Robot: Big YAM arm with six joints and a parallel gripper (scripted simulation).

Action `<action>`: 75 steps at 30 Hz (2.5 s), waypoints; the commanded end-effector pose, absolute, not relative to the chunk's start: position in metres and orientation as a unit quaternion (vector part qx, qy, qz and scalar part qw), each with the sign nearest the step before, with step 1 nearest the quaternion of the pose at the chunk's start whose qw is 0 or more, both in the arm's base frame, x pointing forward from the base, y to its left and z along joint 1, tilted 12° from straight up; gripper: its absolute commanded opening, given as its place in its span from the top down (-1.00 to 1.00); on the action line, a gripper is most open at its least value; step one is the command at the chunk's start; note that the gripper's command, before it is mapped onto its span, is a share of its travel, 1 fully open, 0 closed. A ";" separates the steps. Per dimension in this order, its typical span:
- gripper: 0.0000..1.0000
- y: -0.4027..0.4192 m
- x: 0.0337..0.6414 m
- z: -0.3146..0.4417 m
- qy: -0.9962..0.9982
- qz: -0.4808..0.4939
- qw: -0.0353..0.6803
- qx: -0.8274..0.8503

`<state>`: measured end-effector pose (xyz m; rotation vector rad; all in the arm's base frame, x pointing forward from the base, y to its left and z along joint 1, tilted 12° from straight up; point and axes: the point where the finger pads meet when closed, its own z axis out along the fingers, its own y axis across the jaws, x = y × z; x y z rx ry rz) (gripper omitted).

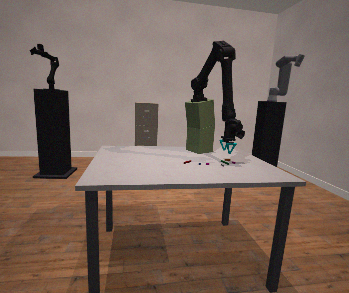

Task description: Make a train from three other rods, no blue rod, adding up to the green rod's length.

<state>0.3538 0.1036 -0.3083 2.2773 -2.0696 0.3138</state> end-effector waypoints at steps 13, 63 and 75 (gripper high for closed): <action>-1.00 0.101 0.351 -0.315 -0.778 0.103 0.009 0.620; -1.00 0.100 0.352 -0.315 -0.966 0.098 -0.036 0.237; -1.00 0.100 0.352 -0.315 -0.983 0.095 -0.045 0.150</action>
